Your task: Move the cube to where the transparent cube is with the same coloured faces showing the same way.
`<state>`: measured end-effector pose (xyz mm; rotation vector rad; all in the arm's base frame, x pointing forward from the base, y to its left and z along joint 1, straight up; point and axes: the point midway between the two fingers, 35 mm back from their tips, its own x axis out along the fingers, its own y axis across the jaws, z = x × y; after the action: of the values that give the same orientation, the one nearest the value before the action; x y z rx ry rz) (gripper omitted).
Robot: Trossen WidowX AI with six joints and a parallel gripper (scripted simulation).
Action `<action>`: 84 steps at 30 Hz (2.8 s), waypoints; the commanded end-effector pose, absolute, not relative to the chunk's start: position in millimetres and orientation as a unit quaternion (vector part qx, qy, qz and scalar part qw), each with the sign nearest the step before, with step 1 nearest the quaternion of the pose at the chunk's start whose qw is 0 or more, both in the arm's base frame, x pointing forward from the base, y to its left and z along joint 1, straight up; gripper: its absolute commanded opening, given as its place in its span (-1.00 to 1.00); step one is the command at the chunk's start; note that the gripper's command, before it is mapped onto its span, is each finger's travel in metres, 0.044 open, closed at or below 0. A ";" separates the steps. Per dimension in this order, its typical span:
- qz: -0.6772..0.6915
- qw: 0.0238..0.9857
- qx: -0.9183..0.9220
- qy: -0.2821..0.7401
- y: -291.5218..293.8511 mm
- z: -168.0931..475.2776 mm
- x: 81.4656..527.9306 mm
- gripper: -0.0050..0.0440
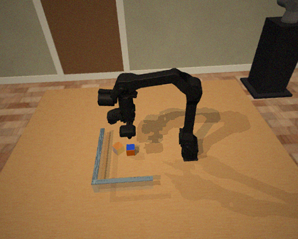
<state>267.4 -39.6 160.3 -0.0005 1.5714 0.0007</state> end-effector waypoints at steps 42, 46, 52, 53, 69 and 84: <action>0.493 0.505 -0.507 0.495 -40.5 122.1 274.1 1.00; 0.493 0.505 -0.507 0.495 -40.5 122.1 274.1 1.00; 0.493 0.505 -0.507 0.495 -40.6 118.1 274.6 1.00; 0.493 0.505 -0.507 0.495 -40.6 118.1 274.6 1.00; 0.493 0.505 -0.507 0.495 -40.9 93.7 276.5 1.00; 0.493 0.505 -0.507 0.495 -40.9 70.8 276.1 1.00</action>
<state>274.1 -40.4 72.6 -1.2108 1.2070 1.2045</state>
